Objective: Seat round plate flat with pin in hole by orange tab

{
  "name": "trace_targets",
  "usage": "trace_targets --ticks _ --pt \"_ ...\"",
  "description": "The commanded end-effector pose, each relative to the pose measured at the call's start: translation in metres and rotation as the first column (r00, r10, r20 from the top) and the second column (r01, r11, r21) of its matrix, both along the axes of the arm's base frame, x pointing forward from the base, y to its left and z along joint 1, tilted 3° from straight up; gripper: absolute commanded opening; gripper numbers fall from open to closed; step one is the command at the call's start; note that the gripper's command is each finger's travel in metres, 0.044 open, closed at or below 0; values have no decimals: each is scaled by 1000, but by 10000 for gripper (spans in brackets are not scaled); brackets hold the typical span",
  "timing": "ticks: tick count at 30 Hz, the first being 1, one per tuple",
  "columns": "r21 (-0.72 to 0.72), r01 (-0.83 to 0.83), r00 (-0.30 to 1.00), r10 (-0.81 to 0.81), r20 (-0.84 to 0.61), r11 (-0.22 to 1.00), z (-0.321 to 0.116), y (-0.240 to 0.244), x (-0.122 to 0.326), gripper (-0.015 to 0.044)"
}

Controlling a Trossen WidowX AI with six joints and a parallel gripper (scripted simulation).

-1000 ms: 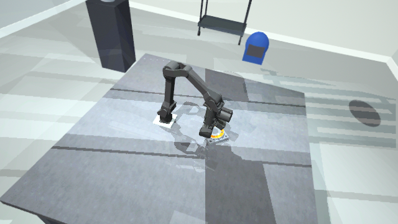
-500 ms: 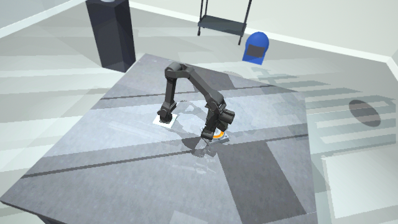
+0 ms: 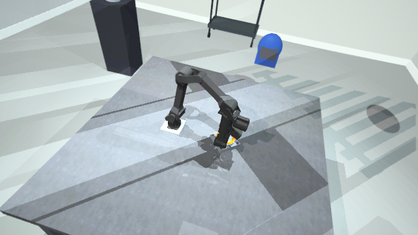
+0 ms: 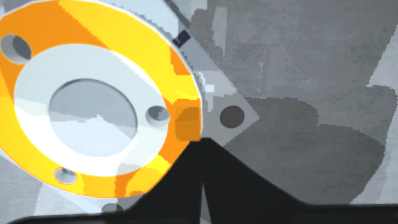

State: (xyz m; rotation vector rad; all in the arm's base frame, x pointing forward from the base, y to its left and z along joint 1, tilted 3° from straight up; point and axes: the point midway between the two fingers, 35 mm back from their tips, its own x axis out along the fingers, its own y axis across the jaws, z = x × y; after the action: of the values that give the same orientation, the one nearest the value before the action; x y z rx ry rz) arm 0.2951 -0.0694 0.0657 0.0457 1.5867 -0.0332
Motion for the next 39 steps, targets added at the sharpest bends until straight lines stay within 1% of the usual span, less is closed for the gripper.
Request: trace_targets --ticks 1,39 --pt "2 -3 1000 3 5 1000 -1 -1 7 0" --pt "2 -3 1000 3 7 1000 1 5 34 0"
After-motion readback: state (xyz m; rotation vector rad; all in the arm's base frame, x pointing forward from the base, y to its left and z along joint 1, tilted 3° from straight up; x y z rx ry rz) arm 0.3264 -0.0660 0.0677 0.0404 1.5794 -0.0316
